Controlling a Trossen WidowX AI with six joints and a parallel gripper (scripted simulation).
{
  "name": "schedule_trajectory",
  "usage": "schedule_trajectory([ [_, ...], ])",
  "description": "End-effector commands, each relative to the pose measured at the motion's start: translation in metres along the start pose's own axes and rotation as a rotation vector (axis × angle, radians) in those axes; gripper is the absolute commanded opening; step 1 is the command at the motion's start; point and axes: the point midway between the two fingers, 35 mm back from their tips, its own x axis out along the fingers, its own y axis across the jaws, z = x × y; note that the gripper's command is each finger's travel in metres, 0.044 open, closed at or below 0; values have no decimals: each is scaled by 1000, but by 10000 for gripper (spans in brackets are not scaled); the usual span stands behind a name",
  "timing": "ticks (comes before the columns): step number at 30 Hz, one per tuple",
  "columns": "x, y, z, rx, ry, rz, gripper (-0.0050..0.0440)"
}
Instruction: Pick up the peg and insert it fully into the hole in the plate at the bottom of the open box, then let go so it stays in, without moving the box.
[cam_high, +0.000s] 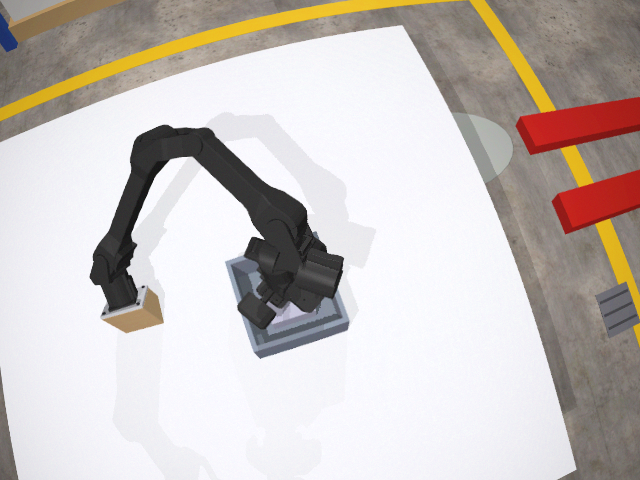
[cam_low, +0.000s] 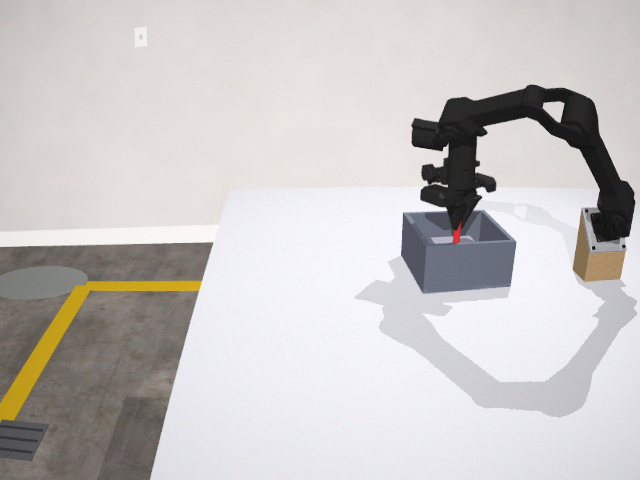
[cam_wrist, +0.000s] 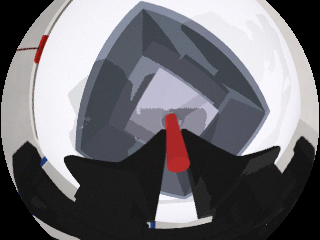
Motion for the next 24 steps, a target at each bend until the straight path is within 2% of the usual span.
schedule_trajectory([
  [1,8,0,-1,4,7,-1,0],
  [24,29,-1,1,4,7,-1,0],
])
